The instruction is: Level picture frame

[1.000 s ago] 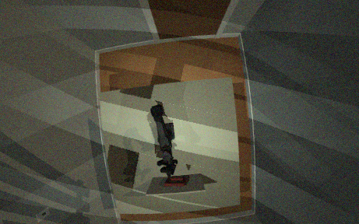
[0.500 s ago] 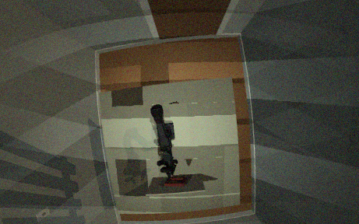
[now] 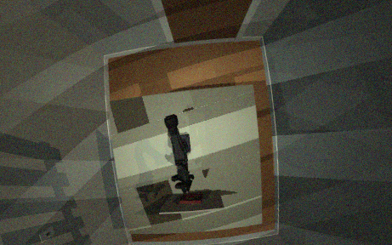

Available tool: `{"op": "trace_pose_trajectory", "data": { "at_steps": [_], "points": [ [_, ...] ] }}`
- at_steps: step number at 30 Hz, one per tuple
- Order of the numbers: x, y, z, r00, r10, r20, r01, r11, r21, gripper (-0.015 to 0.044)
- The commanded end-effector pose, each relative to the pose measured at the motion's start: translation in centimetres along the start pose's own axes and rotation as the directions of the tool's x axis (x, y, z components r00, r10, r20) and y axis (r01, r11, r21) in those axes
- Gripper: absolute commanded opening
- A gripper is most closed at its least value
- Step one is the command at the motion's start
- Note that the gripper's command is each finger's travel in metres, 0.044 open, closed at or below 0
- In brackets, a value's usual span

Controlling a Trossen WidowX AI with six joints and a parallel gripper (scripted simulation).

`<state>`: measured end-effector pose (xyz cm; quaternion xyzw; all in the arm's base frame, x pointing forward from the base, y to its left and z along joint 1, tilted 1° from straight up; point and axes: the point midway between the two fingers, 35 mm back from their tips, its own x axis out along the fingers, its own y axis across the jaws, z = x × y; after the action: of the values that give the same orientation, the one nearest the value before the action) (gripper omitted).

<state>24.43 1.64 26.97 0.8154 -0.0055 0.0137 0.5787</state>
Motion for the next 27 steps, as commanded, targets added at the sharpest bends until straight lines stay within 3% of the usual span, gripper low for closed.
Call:
{"op": "trace_pose_trajectory", "data": {
  "at_steps": [1, 19, 27],
  "points": [
    [0.0, 0.1, 0.1, 1.0, 0.003, 0.005, -0.003, 1.0, 0.003, 0.026],
    [0.0, 0.1, 0.1, 1.0, 0.003, 0.005, -0.003, 1.0, 0.003, 0.026],
    [0.4, -5.4, 1.4, 1.0, 0.003, 0.005, -0.002, 0.986, -0.167, 0.026]
  ]
}}
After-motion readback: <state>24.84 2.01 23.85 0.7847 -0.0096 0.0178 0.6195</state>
